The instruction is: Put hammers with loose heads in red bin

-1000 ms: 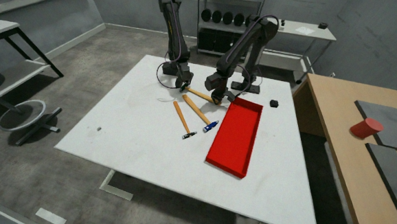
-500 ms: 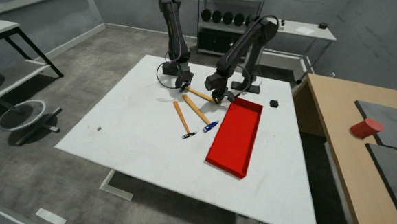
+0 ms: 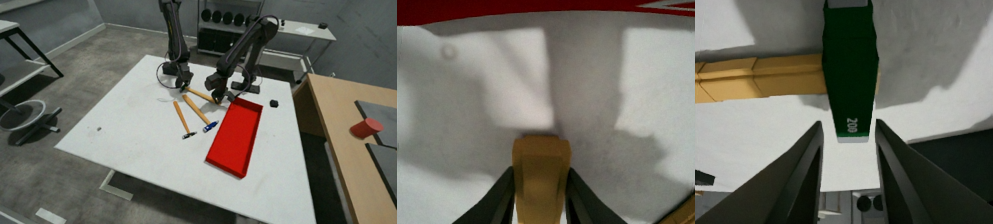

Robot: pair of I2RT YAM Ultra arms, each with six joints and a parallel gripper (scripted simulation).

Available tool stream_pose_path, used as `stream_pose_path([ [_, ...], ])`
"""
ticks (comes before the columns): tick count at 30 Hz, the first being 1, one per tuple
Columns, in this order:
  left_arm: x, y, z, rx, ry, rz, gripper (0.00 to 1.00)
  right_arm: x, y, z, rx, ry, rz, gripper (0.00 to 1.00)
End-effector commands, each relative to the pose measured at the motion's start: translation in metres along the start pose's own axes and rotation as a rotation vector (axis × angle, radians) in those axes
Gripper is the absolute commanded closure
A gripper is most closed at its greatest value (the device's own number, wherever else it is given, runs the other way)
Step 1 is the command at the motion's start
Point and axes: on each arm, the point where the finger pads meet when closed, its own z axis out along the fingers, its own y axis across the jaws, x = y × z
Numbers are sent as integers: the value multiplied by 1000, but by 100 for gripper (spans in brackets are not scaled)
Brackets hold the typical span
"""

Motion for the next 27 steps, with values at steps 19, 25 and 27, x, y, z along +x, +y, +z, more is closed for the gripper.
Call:
stream_pose_path([
  [19, 1, 0, 0, 1, 5, 2, 77, 0, 0, 2, 3, 6, -4, 88],
  [25, -8, 7, 5, -30, -27, 2, 77, 0, 0, 2, 3, 6, -3, 87],
  [27, -11, 8, 5, -31, -37, -2, 77, 1, -5, 3, 9, 8, 0, 87],
])
